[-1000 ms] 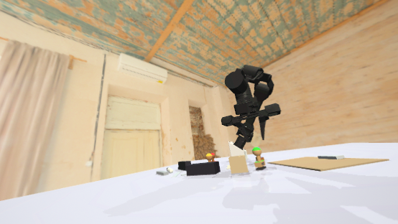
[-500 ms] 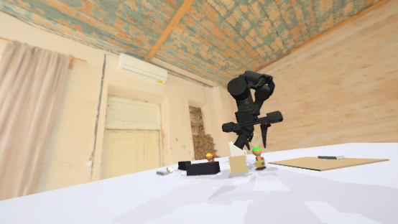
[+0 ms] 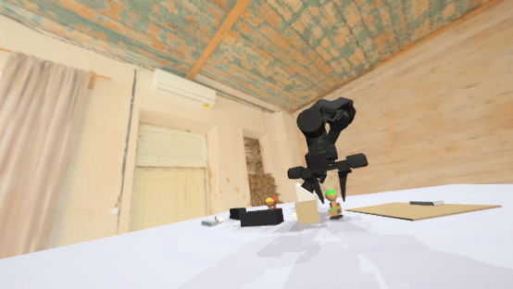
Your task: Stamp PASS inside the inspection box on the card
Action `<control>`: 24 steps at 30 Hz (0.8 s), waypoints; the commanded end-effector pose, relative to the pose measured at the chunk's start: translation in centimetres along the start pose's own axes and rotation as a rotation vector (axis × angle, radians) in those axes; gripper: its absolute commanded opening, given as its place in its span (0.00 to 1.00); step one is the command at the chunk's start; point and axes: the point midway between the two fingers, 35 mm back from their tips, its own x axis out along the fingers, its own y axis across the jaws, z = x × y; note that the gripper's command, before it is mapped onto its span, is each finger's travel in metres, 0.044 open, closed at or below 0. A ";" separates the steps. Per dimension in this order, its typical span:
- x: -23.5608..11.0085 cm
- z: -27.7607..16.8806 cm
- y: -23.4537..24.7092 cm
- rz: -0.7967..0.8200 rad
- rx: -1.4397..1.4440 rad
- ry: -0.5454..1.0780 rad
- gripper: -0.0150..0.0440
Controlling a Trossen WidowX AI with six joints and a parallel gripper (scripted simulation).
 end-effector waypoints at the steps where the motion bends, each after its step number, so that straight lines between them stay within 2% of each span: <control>1: 0.7 -0.1 -0.2 -0.004 0.005 0.003 0.62; 8: 1.4 -0.2 -0.2 -0.003 0.005 0.003 0.62; 11: 1.2 -0.1 0.0 0.001 0.000 0.002 0.49; 21: 1.2 -0.1 0.0 0.001 0.000 0.002 0.38; 24: 1.1 -0.1 0.0 0.001 0.000 0.002 0.25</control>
